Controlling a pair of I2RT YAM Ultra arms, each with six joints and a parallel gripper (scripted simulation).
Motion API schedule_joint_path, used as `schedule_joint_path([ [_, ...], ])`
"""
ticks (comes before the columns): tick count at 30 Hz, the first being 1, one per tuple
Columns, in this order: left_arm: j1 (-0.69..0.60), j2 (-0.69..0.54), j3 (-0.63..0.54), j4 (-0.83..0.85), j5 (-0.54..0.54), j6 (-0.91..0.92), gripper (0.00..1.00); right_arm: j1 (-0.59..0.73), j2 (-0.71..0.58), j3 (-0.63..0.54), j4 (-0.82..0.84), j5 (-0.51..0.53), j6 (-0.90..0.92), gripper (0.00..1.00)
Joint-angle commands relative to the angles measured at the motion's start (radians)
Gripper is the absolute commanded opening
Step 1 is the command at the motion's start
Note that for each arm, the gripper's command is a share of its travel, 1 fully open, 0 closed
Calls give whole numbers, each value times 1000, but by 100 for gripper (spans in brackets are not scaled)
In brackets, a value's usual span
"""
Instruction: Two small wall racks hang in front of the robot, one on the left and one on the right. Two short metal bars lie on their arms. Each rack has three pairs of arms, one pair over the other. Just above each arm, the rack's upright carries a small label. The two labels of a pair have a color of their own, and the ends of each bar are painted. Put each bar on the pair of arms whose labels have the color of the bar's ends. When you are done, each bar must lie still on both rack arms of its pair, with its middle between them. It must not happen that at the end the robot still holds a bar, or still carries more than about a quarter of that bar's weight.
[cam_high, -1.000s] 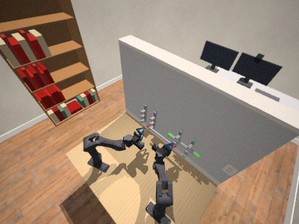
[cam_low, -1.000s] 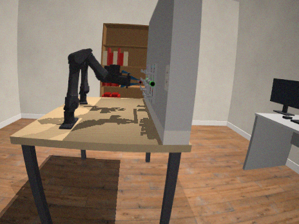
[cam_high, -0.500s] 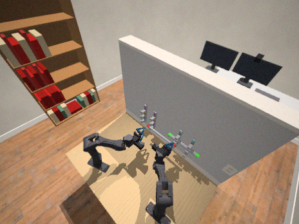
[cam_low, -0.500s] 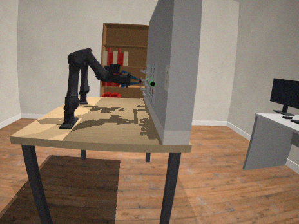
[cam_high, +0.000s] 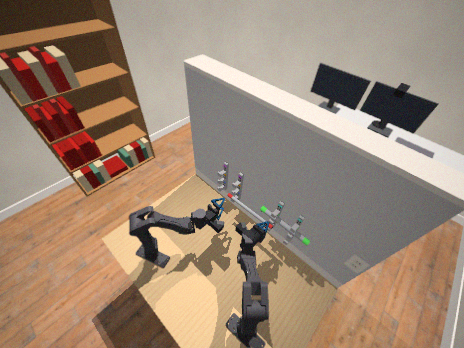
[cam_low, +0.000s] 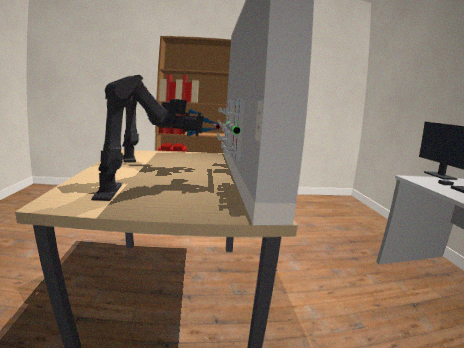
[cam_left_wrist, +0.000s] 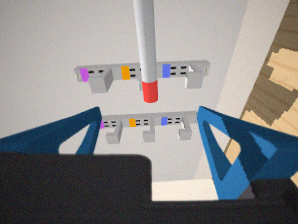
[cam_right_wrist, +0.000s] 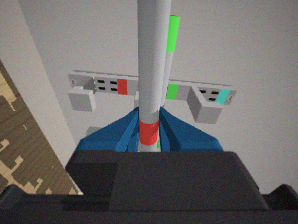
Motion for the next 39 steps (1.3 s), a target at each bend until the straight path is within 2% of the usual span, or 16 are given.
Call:
schedule_joint_path([
  [1, -7, -27, -5, 23, -8, -12, 100, -8, -31, 22, 35, -4, 17, 0],
  [39, 82, -55, -30, 20, 80, -11, 100, -8, -20, 1, 65, -4, 19, 0],
])
